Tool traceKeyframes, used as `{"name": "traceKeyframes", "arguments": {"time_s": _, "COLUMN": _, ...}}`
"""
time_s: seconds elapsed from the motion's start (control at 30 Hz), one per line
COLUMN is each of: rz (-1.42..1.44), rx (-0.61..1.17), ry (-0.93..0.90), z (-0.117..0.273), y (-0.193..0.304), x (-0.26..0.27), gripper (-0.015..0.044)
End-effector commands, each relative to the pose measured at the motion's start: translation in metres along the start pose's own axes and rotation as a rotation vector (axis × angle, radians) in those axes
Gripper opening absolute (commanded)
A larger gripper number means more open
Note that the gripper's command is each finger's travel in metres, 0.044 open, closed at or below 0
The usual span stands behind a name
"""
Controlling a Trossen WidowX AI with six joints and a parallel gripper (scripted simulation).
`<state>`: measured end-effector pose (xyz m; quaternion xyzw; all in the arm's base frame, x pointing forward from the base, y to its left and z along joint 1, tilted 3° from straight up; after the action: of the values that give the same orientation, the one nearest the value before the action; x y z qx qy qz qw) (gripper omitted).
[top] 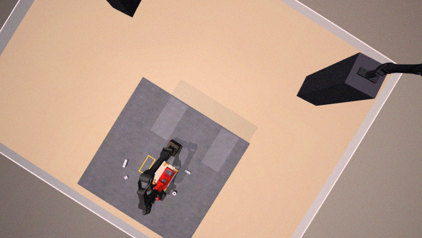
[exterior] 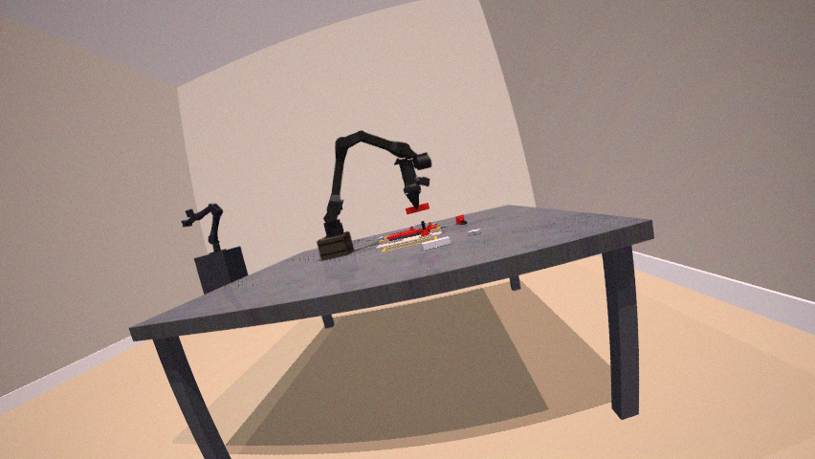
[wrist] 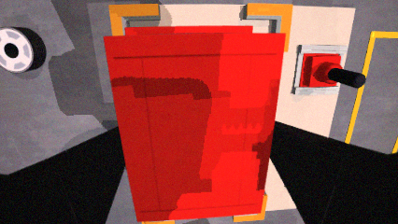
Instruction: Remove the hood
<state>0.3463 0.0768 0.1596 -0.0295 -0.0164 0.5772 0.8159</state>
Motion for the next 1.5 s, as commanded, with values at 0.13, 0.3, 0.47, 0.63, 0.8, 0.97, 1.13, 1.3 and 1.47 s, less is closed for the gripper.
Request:
{"name": "traceKeyframes", "arguments": {"time_s": 0.13, "rz": 0.001, "rx": 0.014, "ry": 0.011, "z": -0.003, "y": -0.013, "x": -0.034, "gripper": 0.0}}
{"name": "traceKeyframes", "arguments": {"time_s": 0.3, "rz": 0.001, "rx": 0.014, "ry": 0.012, "z": -0.002, "y": -0.021, "x": -0.061, "gripper": 0.0}}
{"name": "traceKeyframes", "arguments": {"time_s": 0.47, "rz": 0.0, "rx": 0.014, "ry": 0.015, "z": -0.001, "y": -0.027, "x": -0.089, "gripper": 0.0}}
{"name": "traceKeyframes", "arguments": {"time_s": 0.63, "rz": -0.003, "rx": 0.012, "ry": 0.017, "z": 0.0, "y": -0.031, "x": -0.117, "gripper": 0.0}}
{"name": "traceKeyframes", "arguments": {"time_s": 0.8, "rz": -0.008, "rx": 0.009, "ry": 0.021, "z": 0.002, "y": -0.032, "x": -0.145, "gripper": 0.0}}
{"name": "traceKeyframes", "arguments": {"time_s": 0.97, "rz": -0.008, "rx": 0.01, "ry": 0.024, "z": 0.004, "y": -0.031, "x": -0.172, "gripper": 0.0}}
{"name": "traceKeyframes", "arguments": {"time_s": 1.13, "rz": -0.006, "rx": 0.012, "ry": 0.026, "z": 0.005, "y": -0.028, "x": -0.198, "gripper": 0.0}}
{"name": "traceKeyframes", "arguments": {"time_s": 1.3, "rz": -0.004, "rx": 0.014, "ry": 0.028, "z": 0.006, "y": -0.023, "x": -0.223, "gripper": 0.0}}
{"name": "traceKeyframes", "arguments": {"time_s": 1.47, "rz": -0.003, "rx": 0.015, "ry": 0.028, "z": 0.007, "y": -0.019, "x": -0.235, "gripper": 0.0}}
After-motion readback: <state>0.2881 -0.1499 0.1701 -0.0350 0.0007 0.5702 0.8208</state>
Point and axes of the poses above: the point midway between the two fingers, 35 mm back from their tips, its own z axis back along the fingers, its own x axis across the jaws, y = z × x, the point moved 9 cm from there along z, back along the fingers, and after that the axes turned 14 degrees about -z, right-handed, at the moved point
